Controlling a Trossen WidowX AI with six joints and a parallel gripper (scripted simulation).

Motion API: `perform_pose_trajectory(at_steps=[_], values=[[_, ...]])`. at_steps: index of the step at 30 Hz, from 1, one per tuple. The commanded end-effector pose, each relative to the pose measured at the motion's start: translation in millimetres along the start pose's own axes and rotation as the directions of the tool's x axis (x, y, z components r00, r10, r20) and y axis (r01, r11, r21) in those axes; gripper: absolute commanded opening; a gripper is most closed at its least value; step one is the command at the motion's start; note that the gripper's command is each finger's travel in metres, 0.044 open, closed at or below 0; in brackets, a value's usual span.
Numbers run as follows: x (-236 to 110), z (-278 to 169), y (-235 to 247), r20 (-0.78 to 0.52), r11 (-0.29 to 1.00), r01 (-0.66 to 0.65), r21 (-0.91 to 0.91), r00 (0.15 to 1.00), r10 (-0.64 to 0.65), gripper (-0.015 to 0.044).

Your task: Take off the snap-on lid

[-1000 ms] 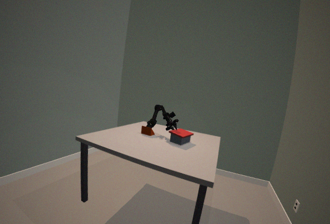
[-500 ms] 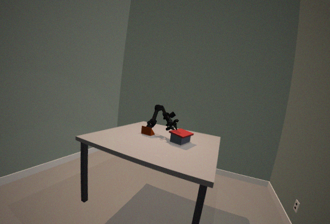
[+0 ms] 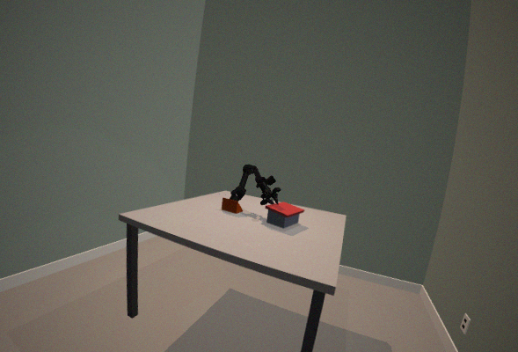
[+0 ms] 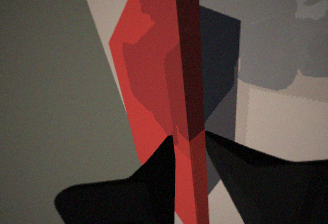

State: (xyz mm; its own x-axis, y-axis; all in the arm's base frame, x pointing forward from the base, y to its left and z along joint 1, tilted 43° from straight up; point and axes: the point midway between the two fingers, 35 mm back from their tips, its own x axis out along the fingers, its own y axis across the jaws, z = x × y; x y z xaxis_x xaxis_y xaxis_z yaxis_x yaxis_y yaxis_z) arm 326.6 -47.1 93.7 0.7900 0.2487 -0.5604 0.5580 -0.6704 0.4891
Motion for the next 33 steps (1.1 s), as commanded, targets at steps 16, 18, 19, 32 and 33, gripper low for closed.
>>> perform_pose_trajectory(at_steps=[16,18,19,32,33], values=[[2,0,1,0.002,1.0,-0.001,0.002,1.0,0.001,0.0],[2,0,1,0.002,1.0,-0.001,0.002,1.0,0.001,0.0],[2,0,1,0.002,1.0,-0.001,0.002,1.0,0.001,0.0],[-7,0,12,0.006,1.0,-0.005,0.003,1.0,0.004,0.0],[-8,0,13,0.006,1.0,-0.005,0.003,1.0,0.004,0.0]])
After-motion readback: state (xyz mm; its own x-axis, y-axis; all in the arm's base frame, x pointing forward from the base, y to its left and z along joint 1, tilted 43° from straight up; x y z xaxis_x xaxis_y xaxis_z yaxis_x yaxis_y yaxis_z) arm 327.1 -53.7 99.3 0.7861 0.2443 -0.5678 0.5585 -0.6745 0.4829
